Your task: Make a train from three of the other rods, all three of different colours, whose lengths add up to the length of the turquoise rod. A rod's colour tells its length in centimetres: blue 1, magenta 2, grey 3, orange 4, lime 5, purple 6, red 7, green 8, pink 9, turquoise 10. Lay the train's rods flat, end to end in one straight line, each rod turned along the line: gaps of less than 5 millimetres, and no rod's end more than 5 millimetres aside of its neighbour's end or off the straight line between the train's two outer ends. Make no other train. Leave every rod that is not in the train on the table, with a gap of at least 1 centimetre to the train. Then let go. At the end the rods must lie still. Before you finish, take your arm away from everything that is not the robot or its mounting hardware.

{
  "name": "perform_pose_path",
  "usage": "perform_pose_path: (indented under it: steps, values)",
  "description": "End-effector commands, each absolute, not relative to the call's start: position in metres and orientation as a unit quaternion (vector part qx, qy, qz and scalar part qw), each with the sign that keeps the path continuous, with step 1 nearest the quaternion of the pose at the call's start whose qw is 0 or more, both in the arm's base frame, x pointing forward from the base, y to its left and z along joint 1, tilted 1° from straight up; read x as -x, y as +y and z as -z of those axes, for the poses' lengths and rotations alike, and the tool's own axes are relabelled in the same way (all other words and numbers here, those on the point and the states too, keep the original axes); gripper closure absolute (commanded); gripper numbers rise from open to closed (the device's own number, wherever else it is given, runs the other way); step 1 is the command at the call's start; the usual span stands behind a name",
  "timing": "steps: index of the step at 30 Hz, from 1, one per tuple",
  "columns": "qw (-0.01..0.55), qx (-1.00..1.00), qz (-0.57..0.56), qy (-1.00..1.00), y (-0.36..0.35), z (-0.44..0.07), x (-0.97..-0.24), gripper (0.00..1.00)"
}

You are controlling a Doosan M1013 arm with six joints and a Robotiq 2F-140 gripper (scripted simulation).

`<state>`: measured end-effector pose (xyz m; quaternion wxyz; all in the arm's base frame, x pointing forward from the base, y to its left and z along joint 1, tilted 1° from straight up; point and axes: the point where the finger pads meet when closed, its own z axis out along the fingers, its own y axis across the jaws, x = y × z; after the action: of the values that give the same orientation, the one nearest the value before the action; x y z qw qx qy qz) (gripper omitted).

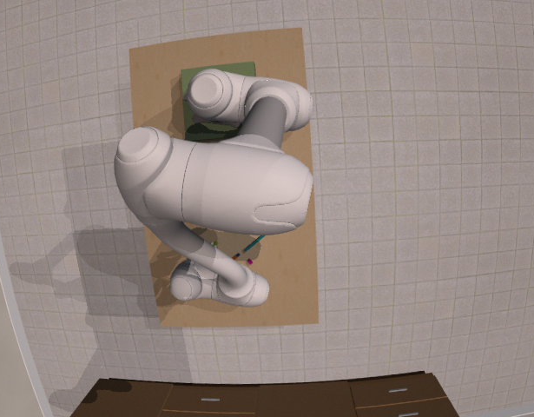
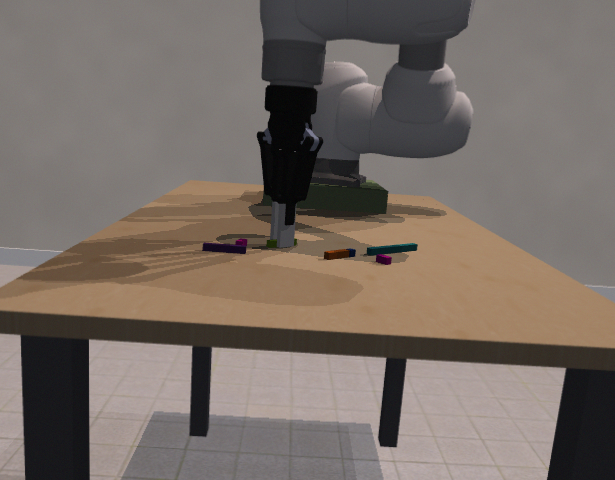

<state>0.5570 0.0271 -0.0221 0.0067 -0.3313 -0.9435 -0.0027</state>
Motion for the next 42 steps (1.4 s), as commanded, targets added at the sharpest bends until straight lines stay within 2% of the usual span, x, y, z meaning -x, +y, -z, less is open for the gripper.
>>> perform_pose_path:
  steps: [1,34,42]
  values:
    - [0.007,0.331,0.003,-0.943,0.027,0.022,-0.557,0.97]
    - [0.007,0.331,0.003,-0.943,0.027,0.022,-0.557,0.97]
    - [0.007,0.331,0.003,-0.943,0.027,-0.01,-0.557,0.97]
